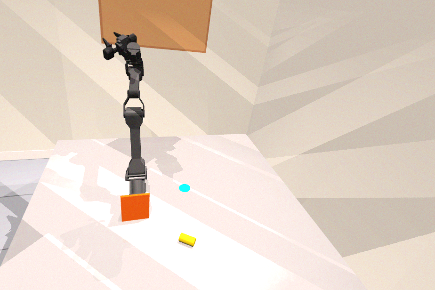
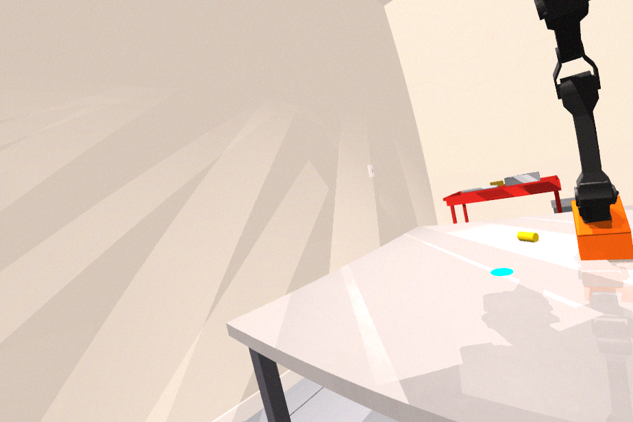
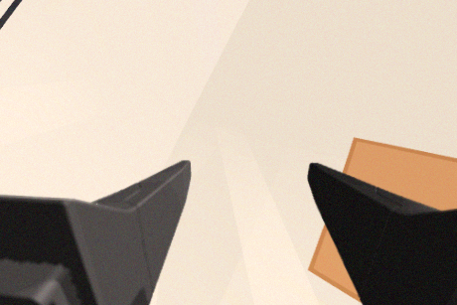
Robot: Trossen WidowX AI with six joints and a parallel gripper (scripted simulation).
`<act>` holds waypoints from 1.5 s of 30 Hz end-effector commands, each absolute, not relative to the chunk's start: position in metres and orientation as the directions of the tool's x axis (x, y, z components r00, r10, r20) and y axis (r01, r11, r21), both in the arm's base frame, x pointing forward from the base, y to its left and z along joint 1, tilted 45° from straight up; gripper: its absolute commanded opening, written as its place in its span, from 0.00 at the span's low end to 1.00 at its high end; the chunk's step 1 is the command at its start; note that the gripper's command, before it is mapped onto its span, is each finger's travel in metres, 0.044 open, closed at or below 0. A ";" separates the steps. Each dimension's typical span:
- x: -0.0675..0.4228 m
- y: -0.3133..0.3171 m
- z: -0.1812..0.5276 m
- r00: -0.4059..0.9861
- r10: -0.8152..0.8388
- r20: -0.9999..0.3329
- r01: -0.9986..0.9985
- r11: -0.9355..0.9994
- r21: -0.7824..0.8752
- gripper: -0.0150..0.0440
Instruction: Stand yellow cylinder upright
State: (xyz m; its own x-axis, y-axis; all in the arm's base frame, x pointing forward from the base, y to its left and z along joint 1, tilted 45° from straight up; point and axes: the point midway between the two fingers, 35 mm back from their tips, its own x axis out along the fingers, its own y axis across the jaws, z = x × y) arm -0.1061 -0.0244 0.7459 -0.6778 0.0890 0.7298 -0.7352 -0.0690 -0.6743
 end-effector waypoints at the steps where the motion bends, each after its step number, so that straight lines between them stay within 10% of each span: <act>1: -0.098 0.026 0.746 -0.648 0.209 0.732 -0.757 -0.071 -0.649 0.78; 45: 0.232 0.319 0.573 0.165 0.943 0.290 -0.930 0.247 -0.273 0.78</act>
State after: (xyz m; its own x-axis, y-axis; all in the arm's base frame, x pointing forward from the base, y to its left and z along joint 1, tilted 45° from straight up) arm 0.1980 0.3140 0.5976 0.0892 0.9323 0.3506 -0.9293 0.2046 -0.3074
